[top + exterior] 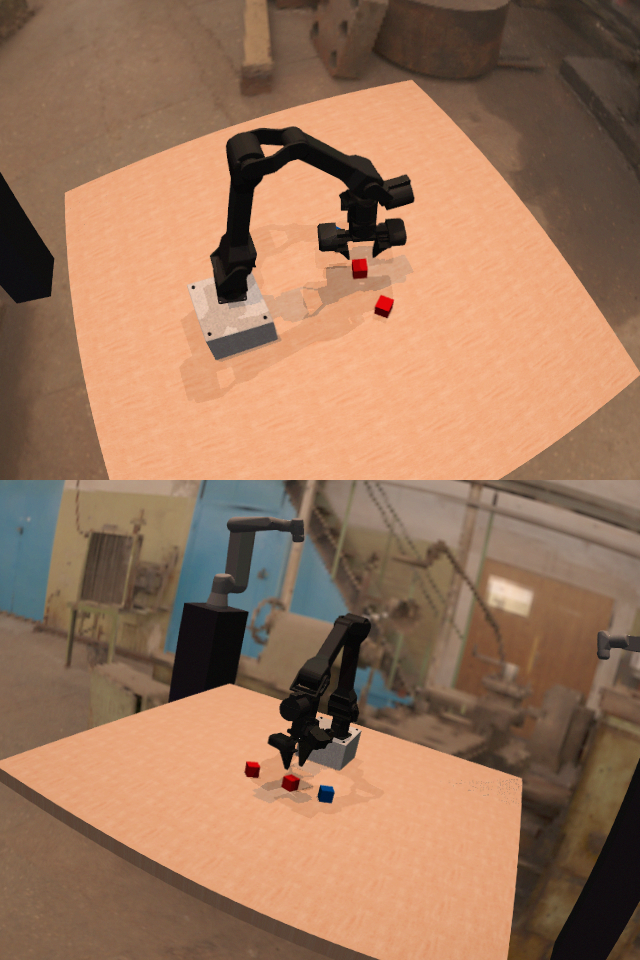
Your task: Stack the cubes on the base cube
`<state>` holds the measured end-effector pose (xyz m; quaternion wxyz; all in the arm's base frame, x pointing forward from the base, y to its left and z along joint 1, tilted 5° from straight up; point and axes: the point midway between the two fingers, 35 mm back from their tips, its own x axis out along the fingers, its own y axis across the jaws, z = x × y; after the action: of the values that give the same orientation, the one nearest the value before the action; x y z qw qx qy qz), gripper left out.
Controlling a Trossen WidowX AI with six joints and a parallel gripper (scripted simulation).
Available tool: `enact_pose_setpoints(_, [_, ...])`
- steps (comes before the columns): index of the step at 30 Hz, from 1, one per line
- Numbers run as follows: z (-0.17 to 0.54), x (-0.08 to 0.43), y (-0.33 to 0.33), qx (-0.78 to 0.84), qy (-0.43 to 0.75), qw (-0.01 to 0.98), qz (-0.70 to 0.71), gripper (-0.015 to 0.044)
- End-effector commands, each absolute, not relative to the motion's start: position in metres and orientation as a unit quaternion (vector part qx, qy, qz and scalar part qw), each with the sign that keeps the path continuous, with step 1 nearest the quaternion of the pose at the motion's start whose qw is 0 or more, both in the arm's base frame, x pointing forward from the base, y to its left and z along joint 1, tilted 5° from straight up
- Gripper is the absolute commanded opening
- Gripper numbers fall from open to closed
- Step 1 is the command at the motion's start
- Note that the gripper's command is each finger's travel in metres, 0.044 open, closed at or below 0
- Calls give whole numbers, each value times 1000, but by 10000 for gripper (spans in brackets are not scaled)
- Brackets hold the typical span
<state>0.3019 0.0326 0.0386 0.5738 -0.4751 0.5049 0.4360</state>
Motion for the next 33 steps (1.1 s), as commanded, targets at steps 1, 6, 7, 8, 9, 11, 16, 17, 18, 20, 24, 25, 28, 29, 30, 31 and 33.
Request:
enact_pose_setpoints(1, [27,302,33,-475,504,573,439,265])
enact_pose_setpoints(6, [24,302,33,-475,504,573,439,265])
enact_pose_setpoints(7, [23,302,33,-475,504,573,439,265])
enact_pose_setpoints(8, [23,302,33,-475,504,573,439,265])
enact_pose_setpoints(9, [21,302,33,-475,504,573,439,265])
enact_pose_setpoints(11, [18,303,33,-475,504,573,439,265])
enact_pose_setpoints(16, [10,304,34,-475,504,573,439,265])
enact_pose_setpoints(17, [8,304,34,-475,504,573,439,265])
enact_pose_setpoints(18, [6,304,34,-475,504,573,439,265])
enact_pose_setpoints(20, [3,304,34,-475,504,573,439,265])
enact_pose_setpoints(24, [-3,305,34,-475,504,573,439,265])
enact_pose_setpoints(25, [-5,305,34,-475,504,573,439,265])
enact_pose_setpoints(28, [-9,305,34,-475,504,573,439,265])
enact_pose_setpoints(29, [-9,305,34,-475,504,573,439,265])
enact_pose_setpoints(30, [-9,305,34,-475,504,573,439,239])
enact_pose_setpoints(31, [-9,305,34,-475,504,573,439,212])
enact_pose_setpoints(33, [-9,305,34,-475,504,573,439,160])
